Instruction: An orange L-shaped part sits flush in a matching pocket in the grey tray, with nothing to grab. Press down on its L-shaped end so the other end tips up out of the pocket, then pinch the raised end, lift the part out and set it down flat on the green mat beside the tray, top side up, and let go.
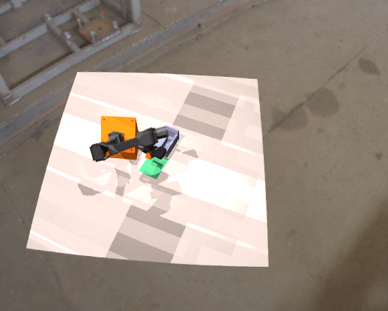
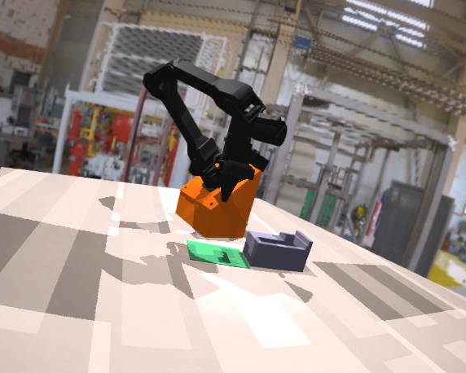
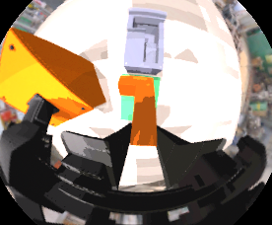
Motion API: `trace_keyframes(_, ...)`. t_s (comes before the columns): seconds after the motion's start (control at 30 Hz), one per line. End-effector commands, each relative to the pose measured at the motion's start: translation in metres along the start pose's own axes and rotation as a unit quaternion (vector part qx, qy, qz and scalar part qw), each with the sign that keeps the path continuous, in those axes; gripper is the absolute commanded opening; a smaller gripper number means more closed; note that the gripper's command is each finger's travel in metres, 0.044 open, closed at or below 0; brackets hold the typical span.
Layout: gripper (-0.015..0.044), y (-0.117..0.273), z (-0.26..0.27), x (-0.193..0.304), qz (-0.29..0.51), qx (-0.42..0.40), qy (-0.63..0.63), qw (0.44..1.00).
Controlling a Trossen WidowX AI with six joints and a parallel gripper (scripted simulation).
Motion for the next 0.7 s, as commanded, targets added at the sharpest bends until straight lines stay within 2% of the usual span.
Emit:
trace_keyframes(0.0,0.0,-0.006,0.001,0.001,0.003,0.001,0.004,1.0)
trace_keyframes(0.67,0.0,-0.039,0.001,0.001,0.004,0.001,0.004,1.0)
Point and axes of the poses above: the point midway between the two fingers, 35 mm back from their tips, its own y axis back along the fingers, its own z axis across the jaws, x = y × z, the point moved 2 cm from there along y, back along the fingers, and after that the axes turned 4 degrees about y, right-handed, at the moved point
